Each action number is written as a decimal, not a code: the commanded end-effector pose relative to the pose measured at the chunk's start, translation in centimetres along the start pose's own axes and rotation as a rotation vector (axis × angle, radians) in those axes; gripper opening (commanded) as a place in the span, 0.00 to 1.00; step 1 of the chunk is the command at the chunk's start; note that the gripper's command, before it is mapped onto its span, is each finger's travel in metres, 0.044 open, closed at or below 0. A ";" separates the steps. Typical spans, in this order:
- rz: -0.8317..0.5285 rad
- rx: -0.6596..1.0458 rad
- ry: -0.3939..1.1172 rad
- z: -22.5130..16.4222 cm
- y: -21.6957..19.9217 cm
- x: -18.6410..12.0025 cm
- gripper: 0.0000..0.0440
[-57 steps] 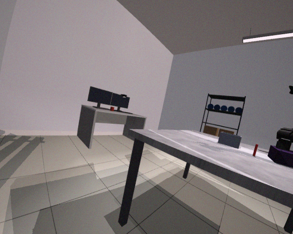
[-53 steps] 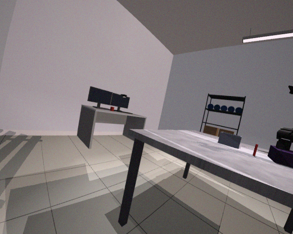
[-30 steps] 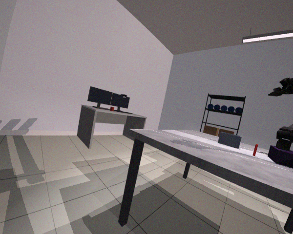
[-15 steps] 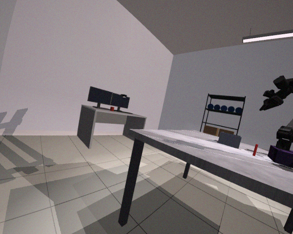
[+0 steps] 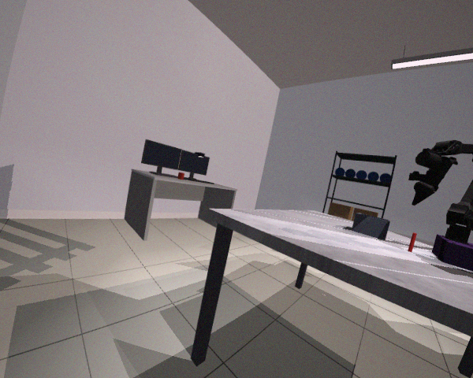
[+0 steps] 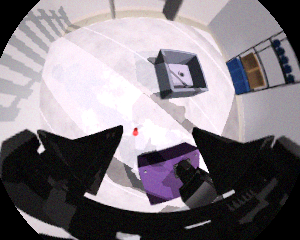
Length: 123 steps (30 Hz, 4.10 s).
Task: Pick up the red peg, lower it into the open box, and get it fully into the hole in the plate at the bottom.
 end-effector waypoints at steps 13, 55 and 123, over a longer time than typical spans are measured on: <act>-0.118 0.313 0.206 -1.7 2.3 8.4 0.99; 0.056 0.588 0.237 -2.9 5.1 15.2 0.00; -0.084 0.826 0.064 12.7 -15.1 13.8 0.01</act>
Point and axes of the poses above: the point midway between the two fingers, 35 mm back from their tips, its own x axis out along the fingers, its own y axis across the jaws, z = x × y, the point moved 6 cm from there along -x, back along the fingers, and after that the axes turned 14 degrees about -x, right-handed, at the moved point
